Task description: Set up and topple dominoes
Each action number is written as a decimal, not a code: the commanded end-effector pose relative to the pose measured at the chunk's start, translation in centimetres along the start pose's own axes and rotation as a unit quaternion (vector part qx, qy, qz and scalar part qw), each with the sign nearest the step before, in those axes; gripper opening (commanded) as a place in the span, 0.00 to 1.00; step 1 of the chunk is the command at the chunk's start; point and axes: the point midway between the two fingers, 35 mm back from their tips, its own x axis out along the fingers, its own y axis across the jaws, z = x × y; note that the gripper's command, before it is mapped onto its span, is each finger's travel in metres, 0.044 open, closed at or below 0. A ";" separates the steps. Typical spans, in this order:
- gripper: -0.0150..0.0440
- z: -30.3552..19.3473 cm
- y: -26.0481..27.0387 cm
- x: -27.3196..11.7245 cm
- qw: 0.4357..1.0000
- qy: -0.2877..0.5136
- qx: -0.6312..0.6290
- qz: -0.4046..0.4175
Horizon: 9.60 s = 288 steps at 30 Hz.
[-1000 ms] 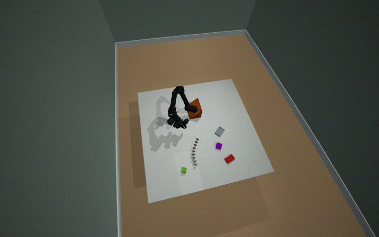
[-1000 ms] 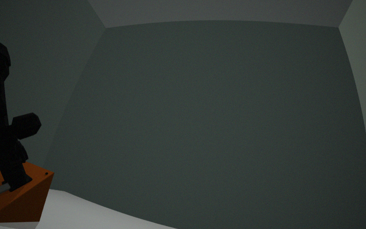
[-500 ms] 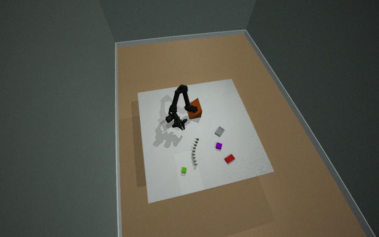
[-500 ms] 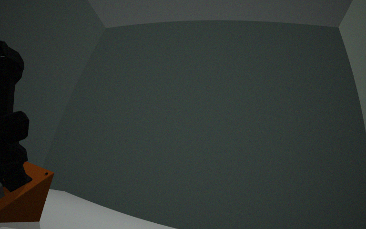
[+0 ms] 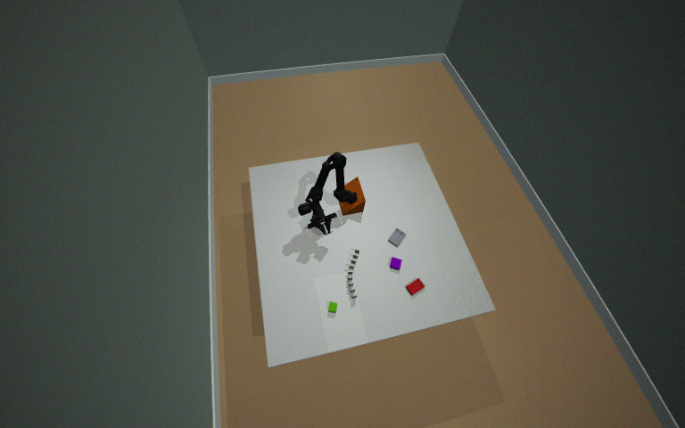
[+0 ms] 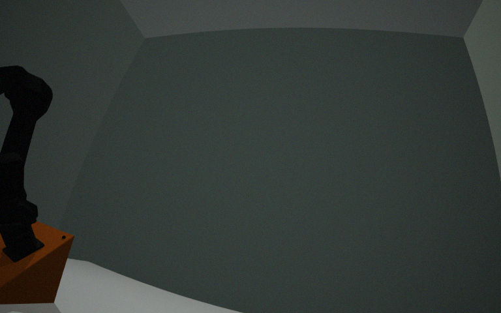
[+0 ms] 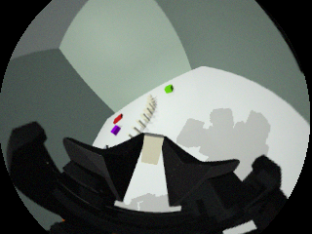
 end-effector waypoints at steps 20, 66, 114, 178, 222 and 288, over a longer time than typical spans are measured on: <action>0.44 0.4 -0.5 -3.6 0.972 -0.154 -0.174 -0.036; 0.44 -1.4 -0.3 -5.5 0.931 -0.198 -0.299 -0.065; 0.44 -5.6 -5.0 -2.5 0.924 -0.210 -0.316 -0.053; 1.00 -4.9 -2.5 -2.8 0.919 -0.214 -0.326 -0.049; 1.00 -0.6 0.2 -1.9 0.816 0.481 -0.193 -0.257; 0.44 0.6 1.5 -1.7 0.814 0.488 -0.222 -0.223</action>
